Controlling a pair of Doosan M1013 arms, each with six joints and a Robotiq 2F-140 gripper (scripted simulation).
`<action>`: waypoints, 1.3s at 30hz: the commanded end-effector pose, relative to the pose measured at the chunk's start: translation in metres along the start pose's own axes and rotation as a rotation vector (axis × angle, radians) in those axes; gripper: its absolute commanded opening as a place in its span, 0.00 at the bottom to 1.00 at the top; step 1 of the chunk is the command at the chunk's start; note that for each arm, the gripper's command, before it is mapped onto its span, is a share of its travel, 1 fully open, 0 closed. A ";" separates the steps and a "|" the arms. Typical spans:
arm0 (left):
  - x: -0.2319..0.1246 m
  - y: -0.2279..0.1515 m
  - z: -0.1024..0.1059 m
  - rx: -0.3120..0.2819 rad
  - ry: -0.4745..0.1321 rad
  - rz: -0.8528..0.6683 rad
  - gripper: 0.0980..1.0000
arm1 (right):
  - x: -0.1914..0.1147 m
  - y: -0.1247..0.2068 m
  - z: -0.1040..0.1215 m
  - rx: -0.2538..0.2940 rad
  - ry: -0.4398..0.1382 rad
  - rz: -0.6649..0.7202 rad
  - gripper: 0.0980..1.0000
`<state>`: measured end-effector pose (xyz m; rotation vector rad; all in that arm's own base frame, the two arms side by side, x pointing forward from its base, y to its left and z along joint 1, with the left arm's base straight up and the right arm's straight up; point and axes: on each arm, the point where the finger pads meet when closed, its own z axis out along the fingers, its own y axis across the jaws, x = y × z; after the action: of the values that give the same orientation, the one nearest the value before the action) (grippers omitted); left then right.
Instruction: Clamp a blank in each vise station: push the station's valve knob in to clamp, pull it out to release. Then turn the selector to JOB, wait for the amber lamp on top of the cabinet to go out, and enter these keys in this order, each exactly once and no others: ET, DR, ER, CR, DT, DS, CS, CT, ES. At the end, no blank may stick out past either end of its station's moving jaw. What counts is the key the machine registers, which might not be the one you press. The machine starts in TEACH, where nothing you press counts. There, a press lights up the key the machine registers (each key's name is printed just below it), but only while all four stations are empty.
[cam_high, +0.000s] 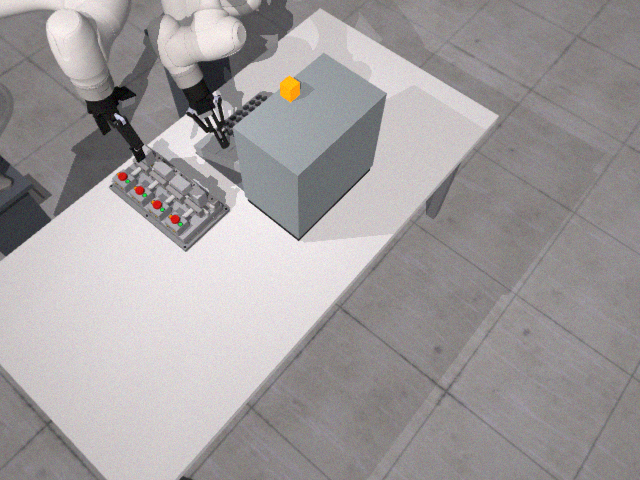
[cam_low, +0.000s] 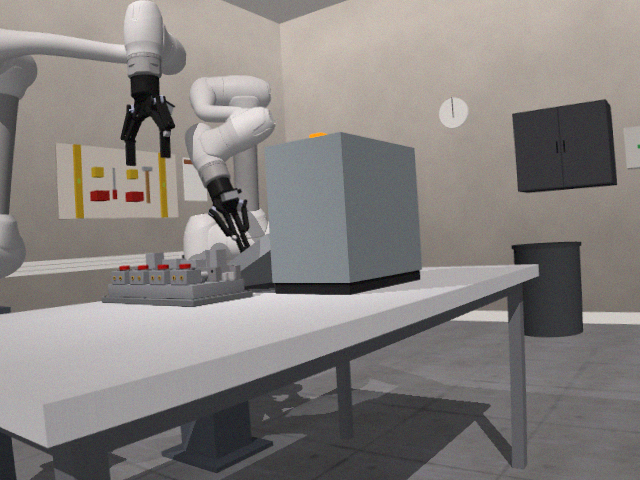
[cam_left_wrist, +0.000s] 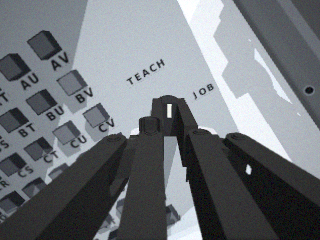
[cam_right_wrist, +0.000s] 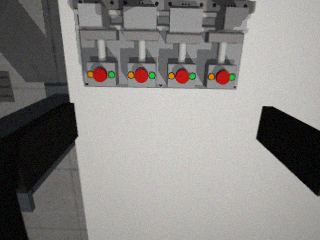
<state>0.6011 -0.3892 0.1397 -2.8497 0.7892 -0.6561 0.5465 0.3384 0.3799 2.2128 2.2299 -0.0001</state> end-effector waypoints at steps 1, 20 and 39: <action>0.001 0.000 -0.001 -0.004 -0.001 0.061 0.00 | 0.000 0.000 -0.001 -0.001 0.001 0.000 1.00; 0.001 0.000 -0.001 -0.005 0.000 0.593 0.00 | 0.000 0.000 -0.001 -0.001 0.001 0.000 1.00; 0.001 0.000 -0.001 -0.005 0.001 1.002 0.00 | 0.000 0.000 -0.001 -0.001 0.001 0.000 1.00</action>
<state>0.6011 -0.3891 0.1398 -2.0327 1.9288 -0.4709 0.5465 0.3384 0.3799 2.2128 2.2299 -0.0001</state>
